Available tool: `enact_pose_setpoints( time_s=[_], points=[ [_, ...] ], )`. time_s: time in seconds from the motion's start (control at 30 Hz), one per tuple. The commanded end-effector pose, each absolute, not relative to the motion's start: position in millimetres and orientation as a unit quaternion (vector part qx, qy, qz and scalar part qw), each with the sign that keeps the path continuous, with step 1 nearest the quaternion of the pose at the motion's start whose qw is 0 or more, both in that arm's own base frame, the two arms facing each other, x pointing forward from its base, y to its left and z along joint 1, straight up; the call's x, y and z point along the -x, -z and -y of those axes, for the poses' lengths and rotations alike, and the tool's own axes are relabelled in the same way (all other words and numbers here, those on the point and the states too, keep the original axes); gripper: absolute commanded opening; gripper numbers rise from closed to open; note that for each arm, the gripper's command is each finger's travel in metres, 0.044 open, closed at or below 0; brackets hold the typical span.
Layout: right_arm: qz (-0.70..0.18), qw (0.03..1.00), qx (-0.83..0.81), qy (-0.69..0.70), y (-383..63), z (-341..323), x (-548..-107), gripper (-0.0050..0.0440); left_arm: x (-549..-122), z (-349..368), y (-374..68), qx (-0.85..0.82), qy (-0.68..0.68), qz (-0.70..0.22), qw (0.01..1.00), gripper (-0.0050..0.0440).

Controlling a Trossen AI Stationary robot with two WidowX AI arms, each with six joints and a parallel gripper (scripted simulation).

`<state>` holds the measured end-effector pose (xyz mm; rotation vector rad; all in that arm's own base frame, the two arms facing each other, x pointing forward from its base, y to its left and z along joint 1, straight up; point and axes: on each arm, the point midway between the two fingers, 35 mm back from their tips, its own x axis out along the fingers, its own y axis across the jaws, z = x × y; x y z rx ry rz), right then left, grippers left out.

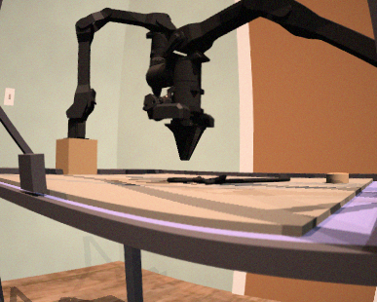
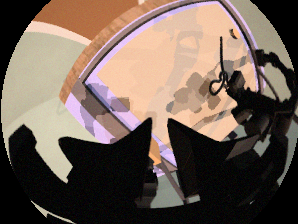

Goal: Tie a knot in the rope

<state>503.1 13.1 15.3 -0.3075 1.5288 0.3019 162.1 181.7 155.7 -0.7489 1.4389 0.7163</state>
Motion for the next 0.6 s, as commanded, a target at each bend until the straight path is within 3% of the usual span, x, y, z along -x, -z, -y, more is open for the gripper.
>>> enact_pose_setpoints(
  time_s=[0.0,0.57],
  points=[
    [-0.679,0.708,0.14,-0.135,-18.9,-13.4,-506.8,0.0065,-162.5,-181.9,-160.3,0.324,-0.314,-0.623,0.639,0.0085],
    [-0.681,0.706,0.14,-0.136,-9.3,-13.5,-507.3,0.0065,-162.5,-181.9,-160.3,0.324,-0.314,-0.623,0.639,0.0085]
  ],
)
